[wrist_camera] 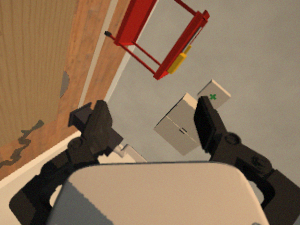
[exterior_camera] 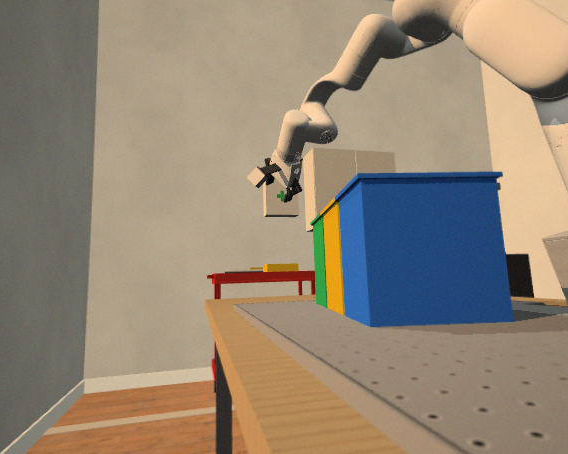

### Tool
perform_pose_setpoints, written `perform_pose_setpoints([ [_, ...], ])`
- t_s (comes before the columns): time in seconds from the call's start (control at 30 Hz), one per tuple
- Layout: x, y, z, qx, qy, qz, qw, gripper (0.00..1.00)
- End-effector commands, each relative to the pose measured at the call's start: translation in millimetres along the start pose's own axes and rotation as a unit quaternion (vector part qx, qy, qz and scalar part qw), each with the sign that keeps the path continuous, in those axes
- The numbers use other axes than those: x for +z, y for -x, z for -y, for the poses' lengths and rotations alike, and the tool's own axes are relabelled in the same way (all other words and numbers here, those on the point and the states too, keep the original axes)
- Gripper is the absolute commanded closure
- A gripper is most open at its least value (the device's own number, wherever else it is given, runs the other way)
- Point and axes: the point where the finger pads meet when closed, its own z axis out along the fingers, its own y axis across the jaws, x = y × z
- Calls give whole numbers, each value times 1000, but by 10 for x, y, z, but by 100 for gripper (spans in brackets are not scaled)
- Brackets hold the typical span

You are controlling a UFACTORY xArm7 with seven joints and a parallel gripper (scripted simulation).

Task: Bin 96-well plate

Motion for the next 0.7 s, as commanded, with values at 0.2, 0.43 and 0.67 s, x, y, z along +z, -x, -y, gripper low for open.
perform_pose_setpoints([
  [0.2,-10,15,-30,1,2,1,1000,0],
  [0.43,-10,15,-30,1,2,1,1000,0],
  [0.67,-109,-159,-42,51,-6,-43,998,0],
])
